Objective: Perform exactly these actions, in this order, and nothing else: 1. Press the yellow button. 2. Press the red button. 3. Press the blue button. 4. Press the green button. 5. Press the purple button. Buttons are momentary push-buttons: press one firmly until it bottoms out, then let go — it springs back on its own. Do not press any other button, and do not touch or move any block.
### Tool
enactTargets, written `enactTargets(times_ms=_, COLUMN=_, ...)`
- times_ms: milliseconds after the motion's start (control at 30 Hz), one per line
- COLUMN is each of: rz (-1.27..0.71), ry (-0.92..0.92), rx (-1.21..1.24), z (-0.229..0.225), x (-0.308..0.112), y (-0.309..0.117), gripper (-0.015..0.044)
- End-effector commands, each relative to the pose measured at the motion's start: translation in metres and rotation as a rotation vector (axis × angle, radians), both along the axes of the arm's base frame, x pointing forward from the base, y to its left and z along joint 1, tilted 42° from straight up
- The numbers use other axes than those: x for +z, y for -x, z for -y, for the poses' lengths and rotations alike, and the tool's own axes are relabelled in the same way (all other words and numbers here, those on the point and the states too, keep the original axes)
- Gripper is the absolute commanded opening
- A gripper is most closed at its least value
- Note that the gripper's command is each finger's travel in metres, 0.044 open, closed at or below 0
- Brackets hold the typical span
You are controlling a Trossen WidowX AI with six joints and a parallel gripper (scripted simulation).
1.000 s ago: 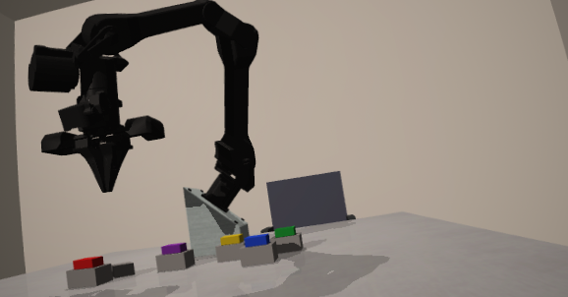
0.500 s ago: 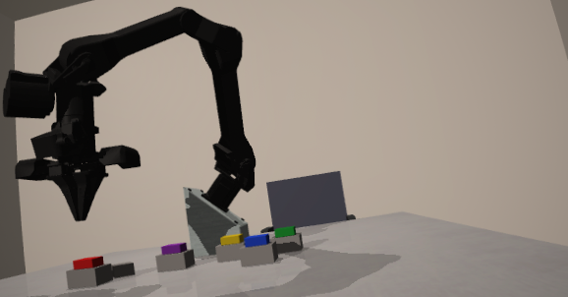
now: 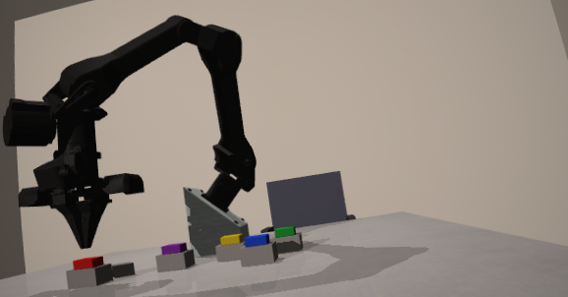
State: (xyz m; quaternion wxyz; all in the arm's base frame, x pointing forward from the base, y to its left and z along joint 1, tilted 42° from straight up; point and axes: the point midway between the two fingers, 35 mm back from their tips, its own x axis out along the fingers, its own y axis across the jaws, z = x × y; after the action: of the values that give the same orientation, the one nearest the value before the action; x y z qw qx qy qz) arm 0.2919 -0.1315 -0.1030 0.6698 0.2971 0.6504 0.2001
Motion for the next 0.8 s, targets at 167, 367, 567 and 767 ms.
enactTargets(times_ms=167, rz=-0.006, ry=-0.007, rx=-0.005, z=-0.012, x=-0.012, y=0.001, gripper=0.0020)
enactTargets(times_ms=367, rz=-0.006, ry=-0.008, rx=-0.005, z=-0.017, x=-0.017, y=0.000, gripper=0.0020)
enactTargets(times_ms=567, rz=-0.006, ry=-0.008, rx=-0.005, z=-0.017, x=-0.017, y=0.000, gripper=0.0020)
enactTargets(times_ms=767, rz=-0.006, ry=-0.008, rx=-0.005, z=-0.017, x=-0.017, y=0.000, gripper=0.0020)
